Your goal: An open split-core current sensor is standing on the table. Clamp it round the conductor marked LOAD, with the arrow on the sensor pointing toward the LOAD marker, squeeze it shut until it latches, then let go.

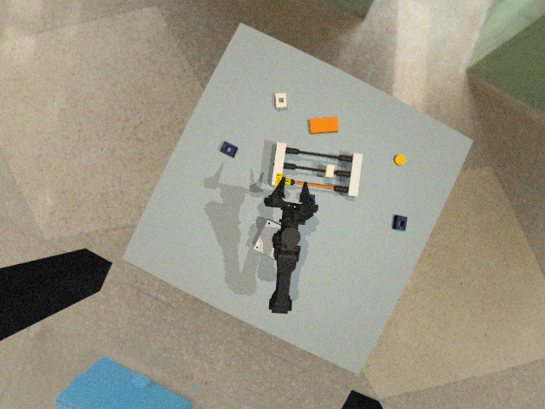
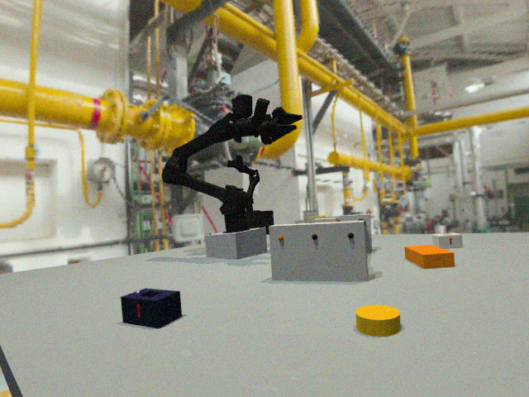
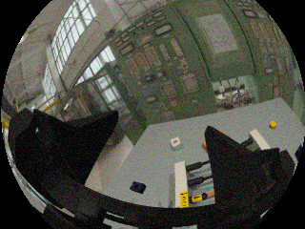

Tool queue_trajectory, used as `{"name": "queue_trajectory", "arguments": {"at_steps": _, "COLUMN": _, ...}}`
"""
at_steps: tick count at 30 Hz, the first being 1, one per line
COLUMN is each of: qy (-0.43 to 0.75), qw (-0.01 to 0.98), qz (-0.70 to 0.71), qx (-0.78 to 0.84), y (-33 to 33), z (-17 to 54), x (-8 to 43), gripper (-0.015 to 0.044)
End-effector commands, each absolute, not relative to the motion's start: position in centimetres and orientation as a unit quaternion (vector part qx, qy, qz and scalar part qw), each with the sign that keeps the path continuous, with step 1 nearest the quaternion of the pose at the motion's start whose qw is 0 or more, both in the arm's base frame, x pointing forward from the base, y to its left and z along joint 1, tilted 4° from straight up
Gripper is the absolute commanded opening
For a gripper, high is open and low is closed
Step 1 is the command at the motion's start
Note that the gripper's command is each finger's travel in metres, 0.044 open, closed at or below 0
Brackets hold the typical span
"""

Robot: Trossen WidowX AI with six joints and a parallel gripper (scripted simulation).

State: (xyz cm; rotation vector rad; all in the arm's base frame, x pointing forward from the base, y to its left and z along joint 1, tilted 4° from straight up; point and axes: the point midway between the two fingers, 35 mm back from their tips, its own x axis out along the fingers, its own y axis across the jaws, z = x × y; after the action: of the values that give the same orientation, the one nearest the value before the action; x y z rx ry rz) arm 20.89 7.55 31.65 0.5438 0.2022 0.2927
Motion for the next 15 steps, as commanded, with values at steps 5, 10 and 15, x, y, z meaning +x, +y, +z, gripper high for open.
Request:
{"name": "queue_trajectory", "arguments": {"at_steps": 5, "qy": -0.01, "qw": 0.999, "qz": 0.027, "qx": 0.045, "y": 1.7, "z": 32.3, "x": 30.3, "gripper": 0.044}}
{"name": "queue_trajectory", "arguments": {"at_steps": 10, "qy": -0.025, "qw": 1.0, "qz": 0.0, "qx": 0.0, "y": 0.0, "z": 32.3, "x": 31.6, "gripper": 0.044}}
{"name": "queue_trajectory", "arguments": {"at_steps": 15, "qy": -0.025, "qw": 1.0, "qz": 0.0, "qx": 0.0, "y": 0.0, "z": 32.3, "x": 31.6, "gripper": 0.044}}
